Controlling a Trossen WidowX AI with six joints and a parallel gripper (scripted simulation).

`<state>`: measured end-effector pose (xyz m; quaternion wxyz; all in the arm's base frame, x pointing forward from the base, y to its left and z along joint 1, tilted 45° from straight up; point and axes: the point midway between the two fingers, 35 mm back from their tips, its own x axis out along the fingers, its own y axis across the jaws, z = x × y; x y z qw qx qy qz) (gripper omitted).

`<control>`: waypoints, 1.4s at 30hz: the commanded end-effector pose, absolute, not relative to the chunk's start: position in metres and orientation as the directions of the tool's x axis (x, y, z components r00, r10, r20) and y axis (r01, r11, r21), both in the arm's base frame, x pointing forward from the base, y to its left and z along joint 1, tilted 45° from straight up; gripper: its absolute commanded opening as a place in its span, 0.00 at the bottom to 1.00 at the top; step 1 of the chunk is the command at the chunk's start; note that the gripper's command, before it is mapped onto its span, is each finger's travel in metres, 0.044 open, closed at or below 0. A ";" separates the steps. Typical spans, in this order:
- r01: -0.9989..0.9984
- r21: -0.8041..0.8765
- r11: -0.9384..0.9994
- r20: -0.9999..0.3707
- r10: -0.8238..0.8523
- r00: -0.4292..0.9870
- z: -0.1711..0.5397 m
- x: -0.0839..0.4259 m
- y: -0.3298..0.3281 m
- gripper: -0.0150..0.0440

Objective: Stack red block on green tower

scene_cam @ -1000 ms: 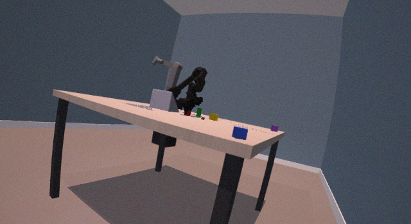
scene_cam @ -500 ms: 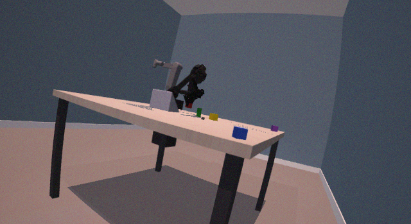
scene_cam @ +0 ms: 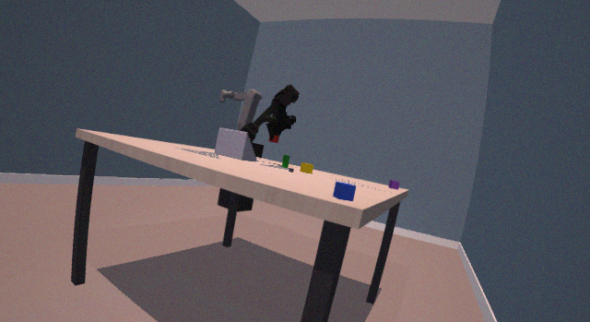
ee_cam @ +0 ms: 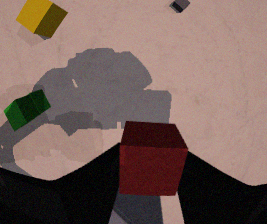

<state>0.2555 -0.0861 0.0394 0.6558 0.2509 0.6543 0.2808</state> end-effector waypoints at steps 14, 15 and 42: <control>-0.040 0.690 0.723 -0.724 0.690 -0.018 0.091 0.260 -0.043 0.25; -0.040 0.690 0.723 -0.724 0.690 -0.018 0.095 0.260 -0.039 0.25; -0.042 0.703 0.710 -0.711 0.703 -0.021 0.142 0.240 0.047 0.25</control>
